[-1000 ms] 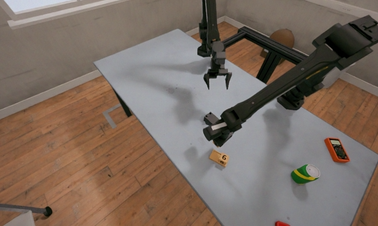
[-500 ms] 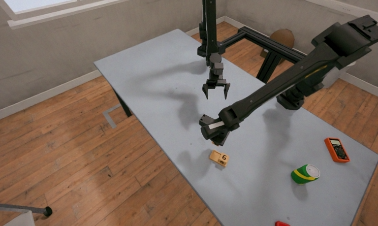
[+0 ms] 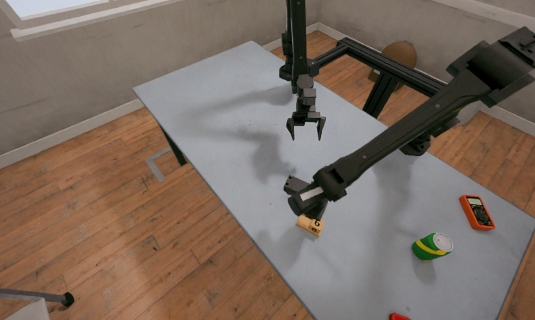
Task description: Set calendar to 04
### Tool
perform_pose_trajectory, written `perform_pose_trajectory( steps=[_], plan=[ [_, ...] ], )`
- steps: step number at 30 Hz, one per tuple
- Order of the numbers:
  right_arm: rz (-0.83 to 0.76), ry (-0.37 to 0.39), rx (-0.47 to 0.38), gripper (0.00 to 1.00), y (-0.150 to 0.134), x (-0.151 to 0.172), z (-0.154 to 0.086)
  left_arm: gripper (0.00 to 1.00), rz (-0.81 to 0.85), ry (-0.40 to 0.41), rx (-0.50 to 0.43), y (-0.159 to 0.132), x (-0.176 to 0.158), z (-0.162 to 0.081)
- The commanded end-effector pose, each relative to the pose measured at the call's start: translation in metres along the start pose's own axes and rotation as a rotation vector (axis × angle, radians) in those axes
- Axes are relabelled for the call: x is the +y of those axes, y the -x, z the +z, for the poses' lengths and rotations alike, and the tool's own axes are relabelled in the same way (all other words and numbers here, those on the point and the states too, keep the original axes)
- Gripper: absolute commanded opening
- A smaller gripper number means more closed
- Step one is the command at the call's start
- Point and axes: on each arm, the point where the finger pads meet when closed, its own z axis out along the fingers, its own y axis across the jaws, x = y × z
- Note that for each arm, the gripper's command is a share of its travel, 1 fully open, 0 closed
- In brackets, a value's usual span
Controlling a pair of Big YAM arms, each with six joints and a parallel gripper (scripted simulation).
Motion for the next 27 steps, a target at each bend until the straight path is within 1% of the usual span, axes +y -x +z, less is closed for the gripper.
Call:
perform_pose_trajectory(
  steps=[1,4,5,19,21,22,23,25,27],
  plan=[
    [-0.001,-0.003,-0.019,1.00,0.008,-0.002,0.002,0.36,0.036,0.023,-0.013,0.017,0.013,-0.007],
    [-0.001,-0.003,-0.019,1.00,0.008,-0.002,0.002,0.36,0.037,0.023,-0.013,0.017,0.012,-0.006],
    [-0.001,-0.003,-0.019,1.00,0.008,-0.002,0.002,0.36,0.041,0.006,-0.003,0.013,0.004,0.001],
    [-0.001,-0.003,-0.019,1.00,0.008,-0.002,0.002,0.36,0.036,0.015,-0.008,0.013,0.007,0.034],
    [-0.001,-0.003,-0.019,1.00,0.008,-0.002,0.002,0.36,0.036,0.015,-0.008,0.013,0.007,0.034],
    [-0.001,-0.003,-0.019,1.00,0.008,-0.002,0.002,0.36,0.025,0.032,-0.018,0.011,0.013,0.026],
    [-0.001,-0.003,-0.019,1.00,0.008,-0.002,0.002,0.36,0.023,0.031,-0.018,0.010,0.014,0.028],
    [-0.001,-0.003,-0.019,1.00,0.008,-0.002,0.002,0.36,0.024,0.012,-0.007,0.008,0.009,0.042],
    [-0.001,-0.003,-0.019,1.00,0.008,-0.002,0.002,0.36,0.026,0.012,-0.007,0.010,0.008,0.043]
  ],
)
